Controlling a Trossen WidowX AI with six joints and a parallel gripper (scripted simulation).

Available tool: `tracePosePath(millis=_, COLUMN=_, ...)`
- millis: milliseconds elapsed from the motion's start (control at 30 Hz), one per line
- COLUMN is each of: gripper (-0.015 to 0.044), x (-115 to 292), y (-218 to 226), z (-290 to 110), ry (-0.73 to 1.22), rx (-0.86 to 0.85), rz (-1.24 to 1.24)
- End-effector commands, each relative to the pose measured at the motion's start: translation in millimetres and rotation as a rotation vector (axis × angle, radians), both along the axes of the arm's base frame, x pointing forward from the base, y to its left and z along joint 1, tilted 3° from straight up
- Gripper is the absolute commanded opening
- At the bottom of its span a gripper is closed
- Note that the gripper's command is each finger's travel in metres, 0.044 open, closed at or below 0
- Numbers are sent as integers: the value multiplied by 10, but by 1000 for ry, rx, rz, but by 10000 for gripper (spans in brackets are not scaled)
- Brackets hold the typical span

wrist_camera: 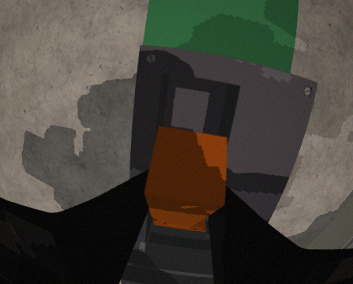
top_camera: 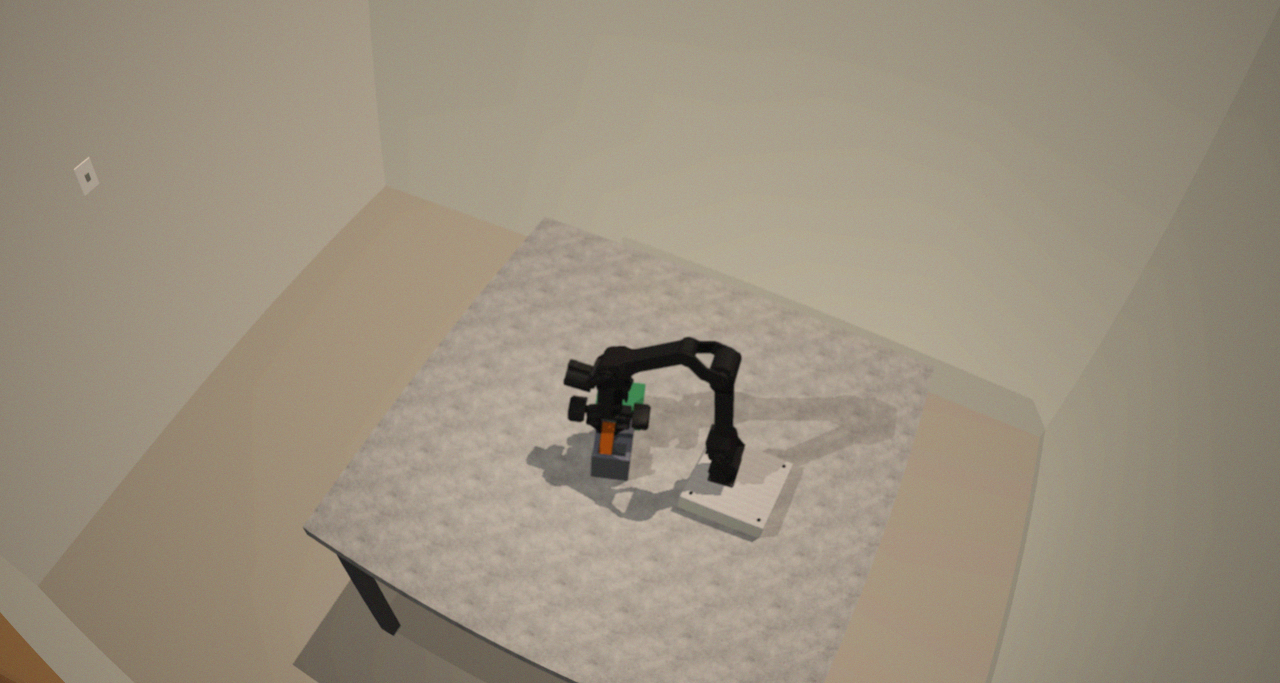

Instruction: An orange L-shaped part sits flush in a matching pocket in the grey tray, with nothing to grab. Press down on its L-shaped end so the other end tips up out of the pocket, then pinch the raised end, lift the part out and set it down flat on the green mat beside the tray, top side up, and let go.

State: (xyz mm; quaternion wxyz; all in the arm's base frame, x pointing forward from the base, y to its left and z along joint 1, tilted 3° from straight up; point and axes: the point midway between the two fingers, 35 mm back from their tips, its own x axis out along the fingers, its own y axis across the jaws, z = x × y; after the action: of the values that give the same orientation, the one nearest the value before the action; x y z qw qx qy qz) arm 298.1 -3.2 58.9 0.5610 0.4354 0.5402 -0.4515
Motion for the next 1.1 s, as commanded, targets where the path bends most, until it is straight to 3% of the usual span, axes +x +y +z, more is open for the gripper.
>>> tracePosePath(millis=0, gripper=102, x=-2, y=0, z=1, ry=1, rx=0, rz=0)
tracePosePath(millis=100, gripper=82, x=-2, y=0, z=1, ry=1, rx=0, rz=0)
tracePosePath(millis=233, gripper=0, x=-2, y=0, z=1, ry=1, rx=0, rz=0)
tracePosePath(millis=1067, gripper=0, x=-2, y=7, z=302, ry=0, rx=-3, rz=1)
